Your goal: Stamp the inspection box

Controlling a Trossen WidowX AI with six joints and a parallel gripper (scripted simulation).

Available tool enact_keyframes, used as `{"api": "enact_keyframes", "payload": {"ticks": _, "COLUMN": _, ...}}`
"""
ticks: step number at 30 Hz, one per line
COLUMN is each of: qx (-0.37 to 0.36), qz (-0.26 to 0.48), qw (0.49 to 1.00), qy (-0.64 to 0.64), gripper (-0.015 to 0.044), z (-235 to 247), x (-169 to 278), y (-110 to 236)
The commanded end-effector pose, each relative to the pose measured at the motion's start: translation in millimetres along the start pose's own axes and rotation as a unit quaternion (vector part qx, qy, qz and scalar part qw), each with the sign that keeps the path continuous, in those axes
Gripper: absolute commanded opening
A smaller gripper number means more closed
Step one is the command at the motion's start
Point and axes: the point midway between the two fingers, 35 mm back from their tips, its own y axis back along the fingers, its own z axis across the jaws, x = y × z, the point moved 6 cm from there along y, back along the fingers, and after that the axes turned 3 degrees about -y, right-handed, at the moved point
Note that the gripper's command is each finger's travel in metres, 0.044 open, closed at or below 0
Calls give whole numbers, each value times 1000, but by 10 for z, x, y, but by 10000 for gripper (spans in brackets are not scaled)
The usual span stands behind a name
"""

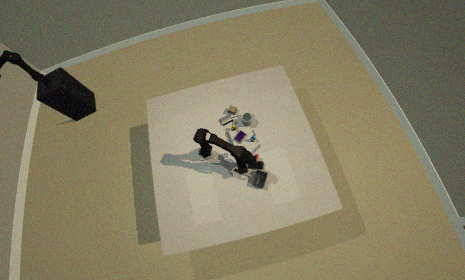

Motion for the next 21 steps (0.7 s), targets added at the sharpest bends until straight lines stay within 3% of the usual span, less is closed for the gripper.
{"api": "enact_keyframes", "payload": {"ticks": 1, "qx": 2, "qz": 0, "qw": 1000, "qy": 0, "gripper": 0, "z": -4, "x": -1, "y": 26}}
{"api": "enact_keyframes", "payload": {"ticks": 21, "qx": 3, "qz": 0, "qw": 1000, "qy": 0, "gripper": 0, "z": -5, "x": -5, "y": 123}}
